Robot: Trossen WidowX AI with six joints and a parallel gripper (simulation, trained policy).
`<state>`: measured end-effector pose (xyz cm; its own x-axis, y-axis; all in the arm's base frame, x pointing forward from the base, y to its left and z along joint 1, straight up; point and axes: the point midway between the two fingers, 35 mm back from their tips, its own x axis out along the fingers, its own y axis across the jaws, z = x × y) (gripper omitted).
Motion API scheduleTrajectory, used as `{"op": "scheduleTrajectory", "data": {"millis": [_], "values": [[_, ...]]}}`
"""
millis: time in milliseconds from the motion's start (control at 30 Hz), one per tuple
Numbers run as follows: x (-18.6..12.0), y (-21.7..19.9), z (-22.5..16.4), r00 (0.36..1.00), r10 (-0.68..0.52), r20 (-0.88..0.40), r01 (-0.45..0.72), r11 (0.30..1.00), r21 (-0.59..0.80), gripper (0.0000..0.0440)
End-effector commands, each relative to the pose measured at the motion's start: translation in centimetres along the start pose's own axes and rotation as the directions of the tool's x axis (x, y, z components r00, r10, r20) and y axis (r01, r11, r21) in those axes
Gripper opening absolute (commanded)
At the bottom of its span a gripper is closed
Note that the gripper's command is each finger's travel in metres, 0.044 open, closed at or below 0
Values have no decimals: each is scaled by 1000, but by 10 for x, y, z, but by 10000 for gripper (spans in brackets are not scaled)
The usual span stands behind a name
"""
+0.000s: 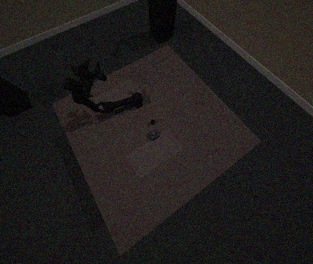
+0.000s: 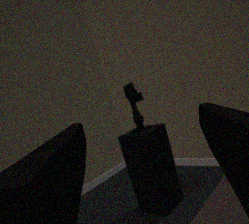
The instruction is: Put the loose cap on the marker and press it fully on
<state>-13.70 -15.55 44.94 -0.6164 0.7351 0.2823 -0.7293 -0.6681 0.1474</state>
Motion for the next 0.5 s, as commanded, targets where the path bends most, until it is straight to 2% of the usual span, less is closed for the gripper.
{"op": "scheduleTrajectory", "data": {"millis": [0, 467], "values": [[13, -13, -3, 998, -23, -50, 25, 999, 27, 277], [43, -49, -15, 980, -94, -175, 110, 991, 81, 296]]}}
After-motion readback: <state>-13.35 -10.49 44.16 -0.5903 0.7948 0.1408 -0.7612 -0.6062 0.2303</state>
